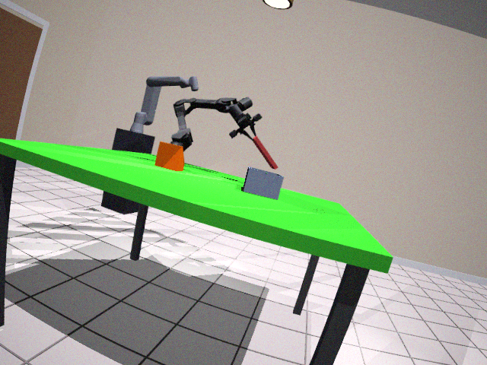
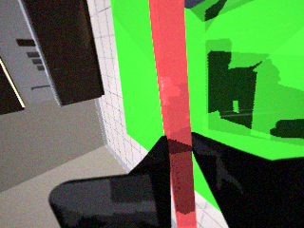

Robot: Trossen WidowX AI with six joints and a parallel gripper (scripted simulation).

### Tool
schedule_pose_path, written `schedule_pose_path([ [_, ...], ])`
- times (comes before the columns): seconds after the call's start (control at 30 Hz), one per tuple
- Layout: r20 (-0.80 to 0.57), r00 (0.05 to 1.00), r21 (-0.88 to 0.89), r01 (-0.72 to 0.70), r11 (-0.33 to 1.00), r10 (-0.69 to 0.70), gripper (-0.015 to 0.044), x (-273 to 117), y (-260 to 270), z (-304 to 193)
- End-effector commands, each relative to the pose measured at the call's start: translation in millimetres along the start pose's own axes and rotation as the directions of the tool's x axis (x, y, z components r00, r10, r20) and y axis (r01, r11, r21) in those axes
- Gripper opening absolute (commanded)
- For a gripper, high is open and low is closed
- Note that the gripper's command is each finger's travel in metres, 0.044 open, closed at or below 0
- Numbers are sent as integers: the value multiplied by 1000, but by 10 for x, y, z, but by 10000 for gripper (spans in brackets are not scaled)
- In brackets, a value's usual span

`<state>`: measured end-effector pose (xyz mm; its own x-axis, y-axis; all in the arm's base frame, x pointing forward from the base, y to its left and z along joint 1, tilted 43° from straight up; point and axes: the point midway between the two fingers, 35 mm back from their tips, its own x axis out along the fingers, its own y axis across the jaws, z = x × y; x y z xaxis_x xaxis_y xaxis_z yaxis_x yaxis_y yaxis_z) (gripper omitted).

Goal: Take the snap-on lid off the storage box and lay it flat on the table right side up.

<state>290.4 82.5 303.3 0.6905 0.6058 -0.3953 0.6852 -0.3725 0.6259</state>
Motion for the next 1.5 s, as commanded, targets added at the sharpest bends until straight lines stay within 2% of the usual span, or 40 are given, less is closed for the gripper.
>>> schedule_pose_path([
  [0.0,0,1000,-6,-19,1000,19,0,-42,42,-117],
  [0.23,0,1000,-6,-19,1000,19,0,-56,30,-254],
  [1.47,-2,1000,-6,-20,1000,20,0,134,-205,-215],
])
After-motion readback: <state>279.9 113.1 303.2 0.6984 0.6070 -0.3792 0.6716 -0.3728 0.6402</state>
